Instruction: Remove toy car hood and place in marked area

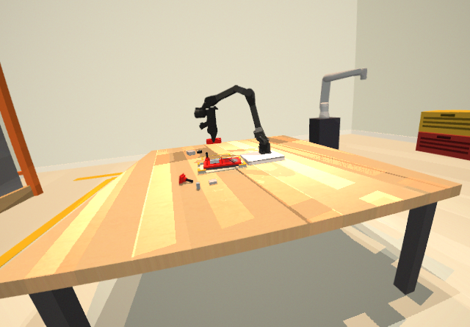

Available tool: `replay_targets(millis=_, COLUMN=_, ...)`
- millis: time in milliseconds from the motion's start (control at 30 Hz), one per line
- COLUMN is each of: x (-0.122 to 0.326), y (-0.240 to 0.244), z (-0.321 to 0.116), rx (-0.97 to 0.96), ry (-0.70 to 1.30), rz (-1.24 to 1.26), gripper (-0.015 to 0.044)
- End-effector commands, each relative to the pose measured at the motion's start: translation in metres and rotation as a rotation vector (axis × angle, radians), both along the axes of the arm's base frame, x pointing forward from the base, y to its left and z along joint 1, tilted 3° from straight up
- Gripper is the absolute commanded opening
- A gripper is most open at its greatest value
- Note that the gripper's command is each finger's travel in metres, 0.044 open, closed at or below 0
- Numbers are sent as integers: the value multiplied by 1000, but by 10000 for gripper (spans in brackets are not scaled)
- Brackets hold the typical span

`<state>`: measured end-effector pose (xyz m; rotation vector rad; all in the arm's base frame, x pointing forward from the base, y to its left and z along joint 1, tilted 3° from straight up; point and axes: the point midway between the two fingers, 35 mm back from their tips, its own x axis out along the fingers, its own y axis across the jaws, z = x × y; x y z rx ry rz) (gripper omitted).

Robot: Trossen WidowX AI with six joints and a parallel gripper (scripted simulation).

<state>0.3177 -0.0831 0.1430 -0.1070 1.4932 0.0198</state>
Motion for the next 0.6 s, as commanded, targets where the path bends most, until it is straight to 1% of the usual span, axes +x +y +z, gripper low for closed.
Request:
replay_targets(millis=0, x=-1, y=0, z=-7, rx=4, ry=10, rz=6, gripper=0)
replay_targets(millis=567, x=1, y=-1, z=-23, rx=4, ry=10, rz=6, gripper=0)
